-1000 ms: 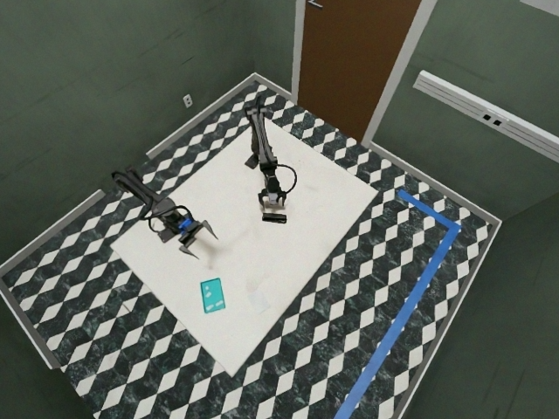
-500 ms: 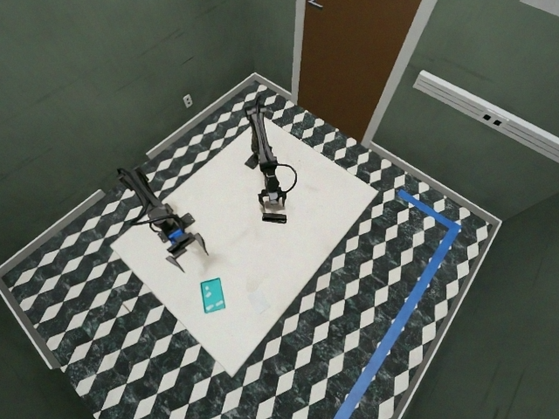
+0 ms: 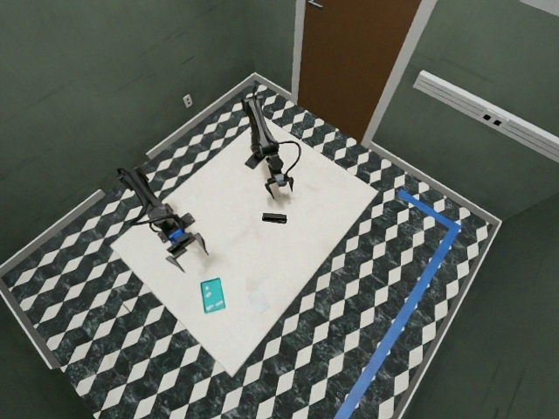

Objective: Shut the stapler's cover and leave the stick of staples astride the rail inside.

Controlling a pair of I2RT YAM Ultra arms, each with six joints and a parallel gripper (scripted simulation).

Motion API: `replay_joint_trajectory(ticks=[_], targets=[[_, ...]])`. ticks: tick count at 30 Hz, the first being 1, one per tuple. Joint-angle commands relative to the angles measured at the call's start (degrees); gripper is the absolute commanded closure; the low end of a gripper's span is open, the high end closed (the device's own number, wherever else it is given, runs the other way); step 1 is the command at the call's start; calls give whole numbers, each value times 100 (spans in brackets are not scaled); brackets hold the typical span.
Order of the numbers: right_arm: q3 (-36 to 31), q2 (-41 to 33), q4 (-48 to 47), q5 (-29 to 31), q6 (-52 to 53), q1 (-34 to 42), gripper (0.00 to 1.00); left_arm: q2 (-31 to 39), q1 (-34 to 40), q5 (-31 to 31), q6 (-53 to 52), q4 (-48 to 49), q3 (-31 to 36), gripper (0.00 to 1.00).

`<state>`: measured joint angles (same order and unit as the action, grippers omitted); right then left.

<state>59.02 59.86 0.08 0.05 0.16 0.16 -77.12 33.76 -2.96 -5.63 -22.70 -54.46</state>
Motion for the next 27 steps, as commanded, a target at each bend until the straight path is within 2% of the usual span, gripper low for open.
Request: replay_joint_trajectory(ticks=[1, 3, 4, 8, 12, 18, 27], targets=[[182, 31, -67, -20, -17, -49, 0, 830, -406, -210, -41, 393, 116, 0], [182, 31, -67, -20, -17, -49, 0, 830, -406, -210, -41, 393, 116, 0], [182, 31, -67, -20, -17, -49, 0, 1015, -611, -36, -83, 497, 109, 0], [182, 31, -67, -20, -17, -49, 0, 1788, -1360, -36, 43, 977, 54, 0], [182, 31, -67, -20, -17, -49, 0, 2146, -2141, 151, 169, 1469, -63, 0], [182, 31, -67, -20, -17, -49, 0, 1941, -3041, 321, 473, 2126, -372, 0], [182, 31, -67, -20, -17, -49, 0, 1692, -3407, 343, 564, 2307, -626, 0]])
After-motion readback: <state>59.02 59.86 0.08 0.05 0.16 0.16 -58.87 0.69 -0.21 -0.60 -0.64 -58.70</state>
